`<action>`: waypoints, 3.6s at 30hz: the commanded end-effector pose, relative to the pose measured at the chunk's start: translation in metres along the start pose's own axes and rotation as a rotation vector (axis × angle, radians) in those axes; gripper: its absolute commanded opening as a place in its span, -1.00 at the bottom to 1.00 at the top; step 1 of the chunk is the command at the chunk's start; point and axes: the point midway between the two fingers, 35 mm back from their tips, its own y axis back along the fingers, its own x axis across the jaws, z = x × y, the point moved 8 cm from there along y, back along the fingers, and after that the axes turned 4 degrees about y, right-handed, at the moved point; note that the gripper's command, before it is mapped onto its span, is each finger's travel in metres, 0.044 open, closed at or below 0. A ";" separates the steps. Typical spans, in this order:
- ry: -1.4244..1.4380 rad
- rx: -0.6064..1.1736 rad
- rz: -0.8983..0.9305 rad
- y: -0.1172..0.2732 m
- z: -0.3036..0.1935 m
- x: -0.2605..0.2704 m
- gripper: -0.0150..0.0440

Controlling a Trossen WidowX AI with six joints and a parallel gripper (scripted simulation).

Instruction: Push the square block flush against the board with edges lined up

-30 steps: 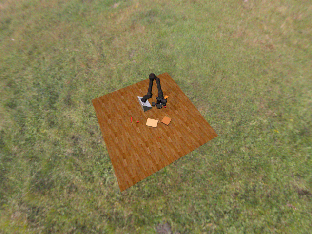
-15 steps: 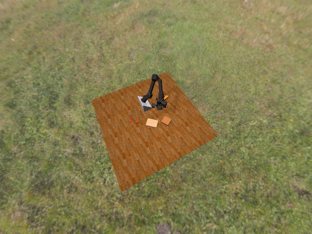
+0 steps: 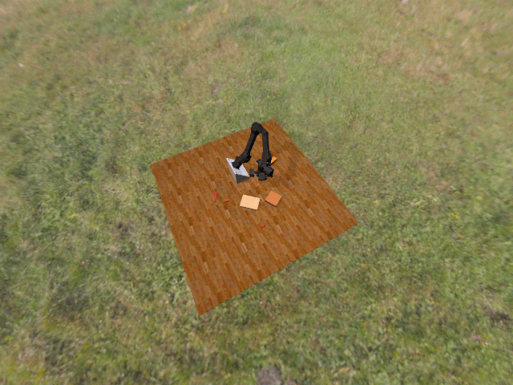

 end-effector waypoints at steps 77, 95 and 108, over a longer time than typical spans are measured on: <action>1.027 -0.019 0.019 -0.027 0.178 0.139 -0.49; 1.026 -0.018 0.018 -0.028 0.164 0.115 -0.49; 1.025 -0.017 0.017 -0.029 0.155 0.097 -0.49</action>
